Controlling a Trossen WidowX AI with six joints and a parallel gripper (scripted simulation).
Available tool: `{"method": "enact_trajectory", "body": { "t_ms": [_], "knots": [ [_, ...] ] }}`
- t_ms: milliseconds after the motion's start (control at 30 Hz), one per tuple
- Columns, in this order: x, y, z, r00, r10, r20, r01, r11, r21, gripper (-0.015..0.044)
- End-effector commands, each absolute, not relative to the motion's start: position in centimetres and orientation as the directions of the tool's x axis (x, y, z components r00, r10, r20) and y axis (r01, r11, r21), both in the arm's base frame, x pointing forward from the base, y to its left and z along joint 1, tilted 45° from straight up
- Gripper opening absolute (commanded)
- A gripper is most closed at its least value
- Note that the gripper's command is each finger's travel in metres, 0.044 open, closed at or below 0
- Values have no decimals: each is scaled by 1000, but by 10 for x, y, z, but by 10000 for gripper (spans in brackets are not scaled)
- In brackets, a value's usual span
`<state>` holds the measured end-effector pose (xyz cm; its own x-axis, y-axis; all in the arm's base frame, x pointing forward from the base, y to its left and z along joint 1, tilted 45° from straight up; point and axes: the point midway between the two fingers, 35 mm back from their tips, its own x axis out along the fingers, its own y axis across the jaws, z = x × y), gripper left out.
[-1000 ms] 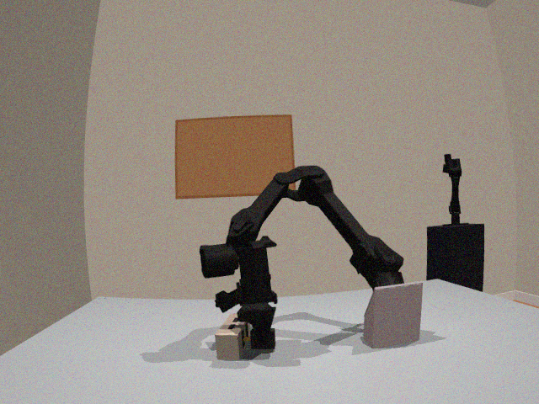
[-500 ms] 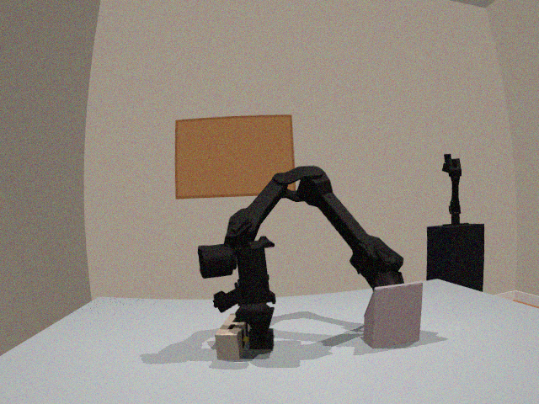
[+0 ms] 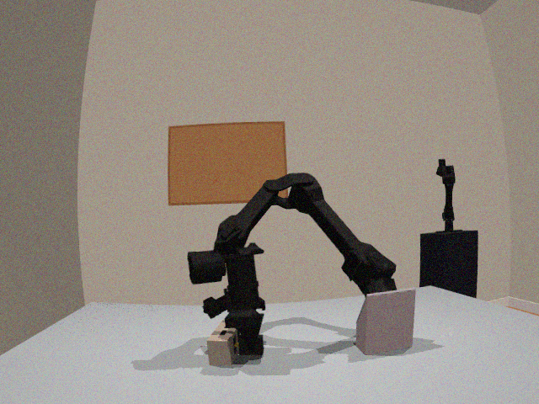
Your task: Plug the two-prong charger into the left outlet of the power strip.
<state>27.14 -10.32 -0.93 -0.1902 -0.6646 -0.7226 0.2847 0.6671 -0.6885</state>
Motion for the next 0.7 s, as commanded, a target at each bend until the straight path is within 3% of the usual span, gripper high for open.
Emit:
{"method": "enact_trajectory", "body": {
  "t_ms": [0,667],
  "knots": [
    [273,-104,-8,-188,-669,-719,280,665,-692,0],
    [278,-105,-7,-188,-669,-719,280,665,-692,0]
  ]
}}
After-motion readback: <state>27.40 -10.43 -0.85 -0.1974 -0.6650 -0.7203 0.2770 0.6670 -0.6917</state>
